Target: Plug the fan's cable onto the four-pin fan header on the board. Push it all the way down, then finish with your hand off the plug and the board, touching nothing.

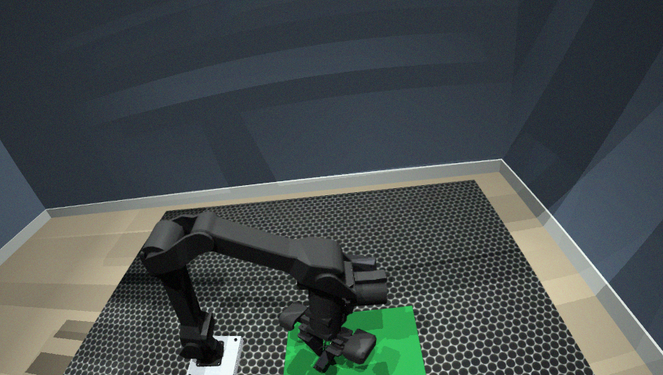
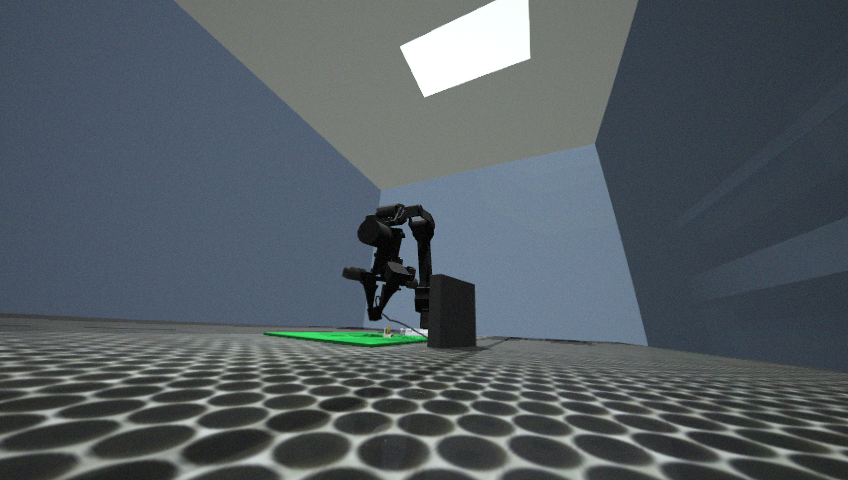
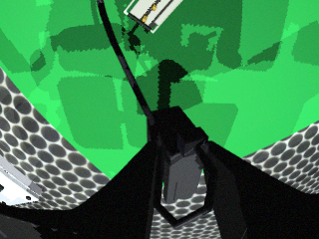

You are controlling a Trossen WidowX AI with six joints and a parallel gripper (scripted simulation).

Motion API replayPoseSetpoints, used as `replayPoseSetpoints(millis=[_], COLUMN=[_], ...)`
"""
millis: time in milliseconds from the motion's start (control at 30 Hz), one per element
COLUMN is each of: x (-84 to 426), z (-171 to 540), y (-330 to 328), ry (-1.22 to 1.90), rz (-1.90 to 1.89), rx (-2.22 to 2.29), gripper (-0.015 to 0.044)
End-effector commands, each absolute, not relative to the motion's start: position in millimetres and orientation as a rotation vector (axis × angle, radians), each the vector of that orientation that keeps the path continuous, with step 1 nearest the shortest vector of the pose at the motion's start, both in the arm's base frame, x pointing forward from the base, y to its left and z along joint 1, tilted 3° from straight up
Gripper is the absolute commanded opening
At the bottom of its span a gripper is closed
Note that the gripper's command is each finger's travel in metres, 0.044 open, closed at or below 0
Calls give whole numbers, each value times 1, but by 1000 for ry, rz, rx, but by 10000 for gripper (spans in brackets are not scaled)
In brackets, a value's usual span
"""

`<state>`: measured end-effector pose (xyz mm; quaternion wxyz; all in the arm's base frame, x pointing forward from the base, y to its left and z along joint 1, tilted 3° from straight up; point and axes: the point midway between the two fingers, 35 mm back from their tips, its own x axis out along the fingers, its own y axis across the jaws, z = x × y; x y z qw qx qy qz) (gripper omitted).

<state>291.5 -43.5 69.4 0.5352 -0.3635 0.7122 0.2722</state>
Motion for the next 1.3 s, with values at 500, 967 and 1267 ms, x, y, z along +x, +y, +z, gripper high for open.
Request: replayPoseSetpoints(millis=[500, 967, 1267], x=[290, 318, 345], z=[132, 137, 137], y=[-41, -37, -35], ry=[1686, 1607, 1529], rz=[650, 678, 703], rx=[-865, -821, -784], gripper=[0, 0, 0])
